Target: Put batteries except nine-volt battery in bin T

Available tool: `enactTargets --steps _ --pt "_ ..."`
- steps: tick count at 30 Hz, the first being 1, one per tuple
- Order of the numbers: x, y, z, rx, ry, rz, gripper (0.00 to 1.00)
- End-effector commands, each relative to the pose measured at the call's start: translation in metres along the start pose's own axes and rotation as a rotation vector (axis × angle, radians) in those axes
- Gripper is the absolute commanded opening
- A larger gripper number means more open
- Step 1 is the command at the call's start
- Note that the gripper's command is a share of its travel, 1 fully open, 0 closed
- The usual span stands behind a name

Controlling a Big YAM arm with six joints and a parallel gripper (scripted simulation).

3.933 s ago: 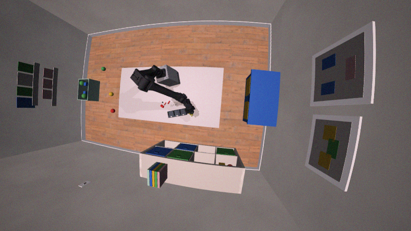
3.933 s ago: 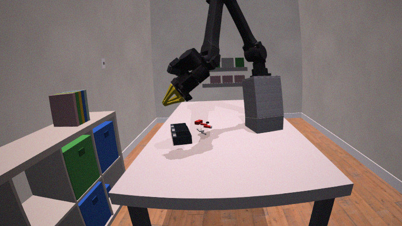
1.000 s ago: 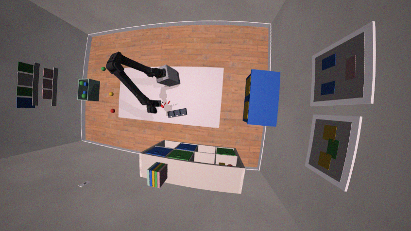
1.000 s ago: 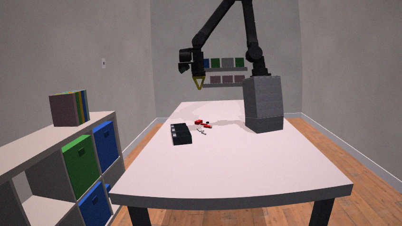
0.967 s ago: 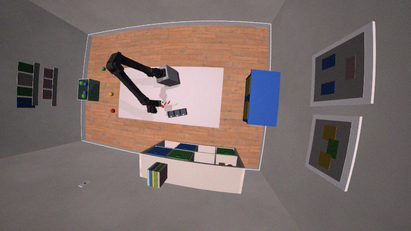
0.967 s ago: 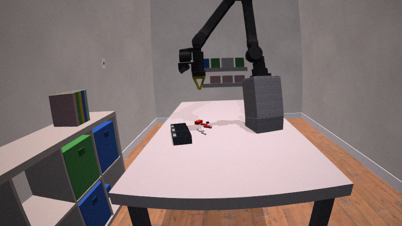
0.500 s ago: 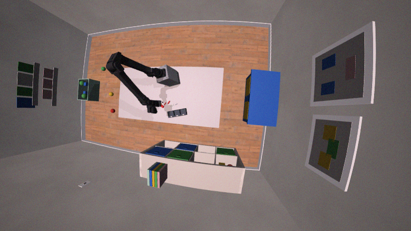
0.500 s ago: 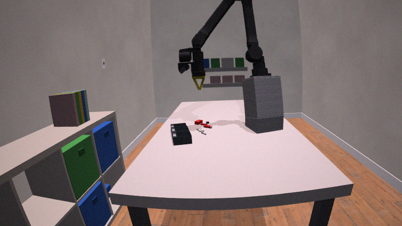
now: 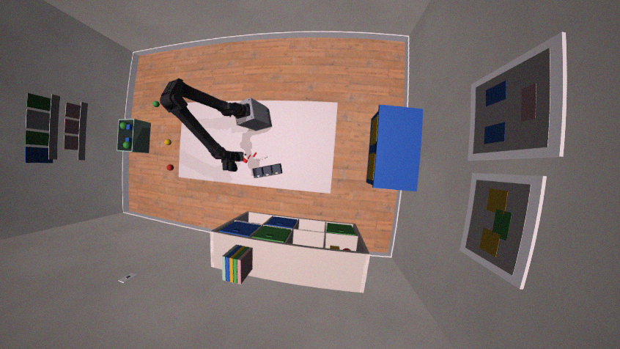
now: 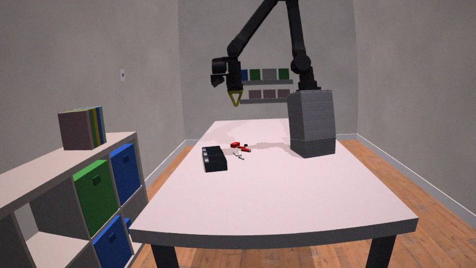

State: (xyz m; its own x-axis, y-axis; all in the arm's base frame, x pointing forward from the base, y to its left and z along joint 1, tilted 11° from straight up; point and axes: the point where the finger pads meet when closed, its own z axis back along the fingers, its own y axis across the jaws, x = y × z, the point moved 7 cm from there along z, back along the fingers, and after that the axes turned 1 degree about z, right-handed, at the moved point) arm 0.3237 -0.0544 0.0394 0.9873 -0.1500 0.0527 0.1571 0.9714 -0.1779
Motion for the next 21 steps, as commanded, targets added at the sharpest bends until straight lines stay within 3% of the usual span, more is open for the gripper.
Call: enactTargets --steps 1,5,13,15,21 --pt "0.032 0.009 -0.006 0.002 -0.046 0.11 0.09" --pt "0.053 0.013 -0.032 -0.002 -0.04 0.243 0.09" --pt "0.093 0.031 -0.083 -0.001 -0.038 0.255 0.09" --pt "0.093 0.031 -0.083 -0.001 -0.038 0.255 0.09" --pt "0.124 0.046 -0.12 -0.001 -0.038 0.261 0.09"
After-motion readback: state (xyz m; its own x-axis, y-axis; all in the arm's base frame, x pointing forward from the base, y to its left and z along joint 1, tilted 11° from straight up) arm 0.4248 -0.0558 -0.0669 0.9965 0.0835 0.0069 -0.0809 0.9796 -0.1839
